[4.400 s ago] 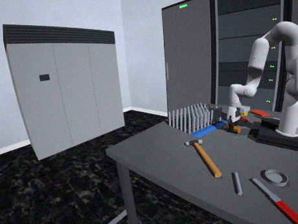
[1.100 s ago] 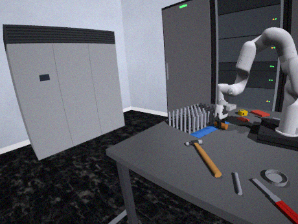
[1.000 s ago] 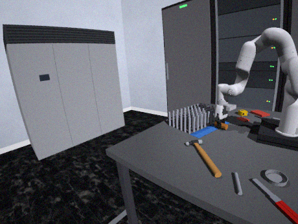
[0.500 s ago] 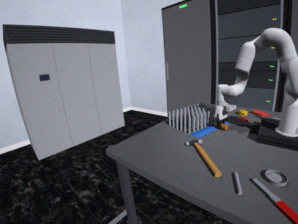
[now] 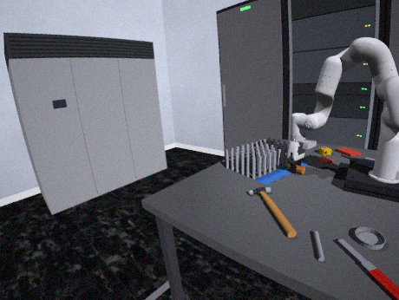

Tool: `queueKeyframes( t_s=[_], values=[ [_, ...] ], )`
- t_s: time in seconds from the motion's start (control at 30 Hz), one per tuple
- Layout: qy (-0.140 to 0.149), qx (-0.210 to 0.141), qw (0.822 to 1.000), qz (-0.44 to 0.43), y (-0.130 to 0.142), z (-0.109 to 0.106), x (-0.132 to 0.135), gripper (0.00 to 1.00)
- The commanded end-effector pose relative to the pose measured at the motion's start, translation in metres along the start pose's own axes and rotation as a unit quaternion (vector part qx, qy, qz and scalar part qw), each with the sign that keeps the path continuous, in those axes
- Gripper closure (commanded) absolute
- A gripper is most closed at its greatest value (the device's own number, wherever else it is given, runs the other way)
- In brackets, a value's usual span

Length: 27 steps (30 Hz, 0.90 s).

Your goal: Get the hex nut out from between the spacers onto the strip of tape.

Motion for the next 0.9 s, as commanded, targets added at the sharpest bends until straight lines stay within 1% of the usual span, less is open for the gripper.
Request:
queueKeyframes(
  t_s=[0.0, 0.43, 0.87],
  values=[
    [0.0, -0.002, 1.0, 0.0, 0.0, -0.001, 0.0, 1.0],
    [0.0, -0.002, 1.0, 0.0, -0.007, -0.001, 0.002, 1.0],
    [0.0, -0.002, 1.0, 0.0, -0.025, -0.001, 0.005, 1.0]
  ],
)
Point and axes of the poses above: the point where the finger pads meet when closed, its own z axis out along the fingers, its own x axis across the jaws, y = z × x, the point moved 8 cm from there along -z, back along the fingers, and after that the axes turned 11 degrees about -z, right-handed, at the moved point
